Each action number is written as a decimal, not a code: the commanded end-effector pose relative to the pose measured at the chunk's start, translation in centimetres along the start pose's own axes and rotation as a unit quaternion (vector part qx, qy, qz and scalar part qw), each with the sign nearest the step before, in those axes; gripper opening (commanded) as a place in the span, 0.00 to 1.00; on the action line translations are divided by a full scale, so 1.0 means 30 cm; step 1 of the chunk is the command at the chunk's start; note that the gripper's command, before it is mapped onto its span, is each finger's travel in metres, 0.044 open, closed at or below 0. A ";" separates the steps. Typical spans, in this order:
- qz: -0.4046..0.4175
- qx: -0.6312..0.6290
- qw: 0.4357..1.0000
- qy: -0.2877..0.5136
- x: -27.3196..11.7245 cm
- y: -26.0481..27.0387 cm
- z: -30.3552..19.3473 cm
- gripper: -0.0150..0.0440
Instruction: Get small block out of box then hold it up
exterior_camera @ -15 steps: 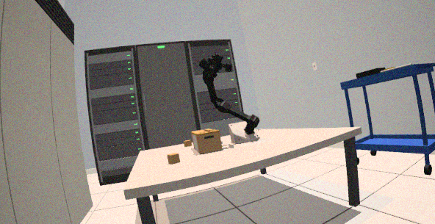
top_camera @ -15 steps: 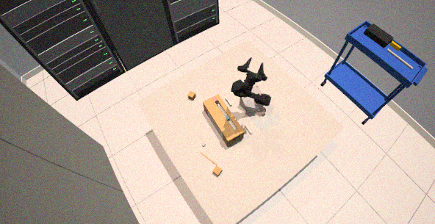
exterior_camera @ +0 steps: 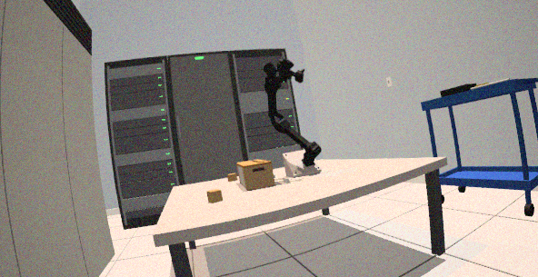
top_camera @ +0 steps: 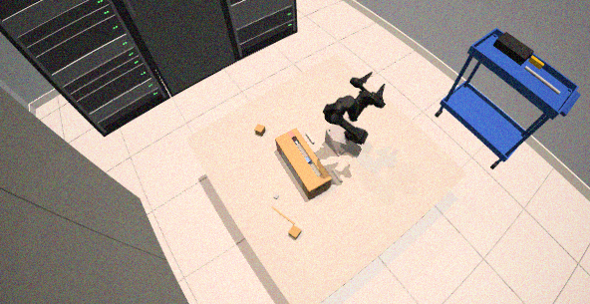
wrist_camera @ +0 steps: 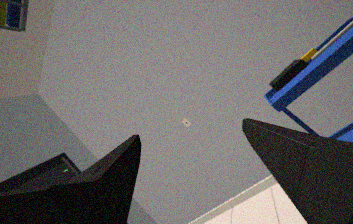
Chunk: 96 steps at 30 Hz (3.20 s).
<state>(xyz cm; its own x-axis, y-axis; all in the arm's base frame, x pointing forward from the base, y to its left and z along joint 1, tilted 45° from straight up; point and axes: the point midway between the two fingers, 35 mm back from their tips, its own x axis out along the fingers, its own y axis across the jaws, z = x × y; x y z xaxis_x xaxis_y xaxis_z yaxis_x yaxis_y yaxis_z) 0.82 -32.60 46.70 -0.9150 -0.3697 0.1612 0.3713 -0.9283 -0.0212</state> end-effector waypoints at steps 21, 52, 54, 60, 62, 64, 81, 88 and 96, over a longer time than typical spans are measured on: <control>-0.447 -0.092 0.890 0.028 0.142 -1.132 0.255 0.93; -0.820 0.013 0.498 0.282 -1.250 -1.438 -0.009 0.93; -0.828 0.034 0.477 0.292 -1.324 -1.376 -0.052 0.93; -0.844 0.097 0.424 0.315 -1.494 -1.157 -0.197 0.93; -0.846 0.119 0.410 0.319 -1.533 -1.076 -0.250 0.93; -0.848 0.140 0.397 0.322 -1.562 -0.994 -0.305 0.93; -0.839 0.256 0.412 0.248 -1.474 -0.407 -0.883 0.93; -0.844 0.220 0.451 0.188 -1.293 -0.291 -1.115 0.93; -0.847 0.199 0.461 0.177 -1.245 -0.278 -1.162 0.93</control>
<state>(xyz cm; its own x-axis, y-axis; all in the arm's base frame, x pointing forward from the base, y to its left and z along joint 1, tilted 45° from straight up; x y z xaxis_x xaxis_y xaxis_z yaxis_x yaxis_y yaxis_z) 26.96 -12.38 6.74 0.1216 0.8082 -0.5762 -0.9843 0.1730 0.0349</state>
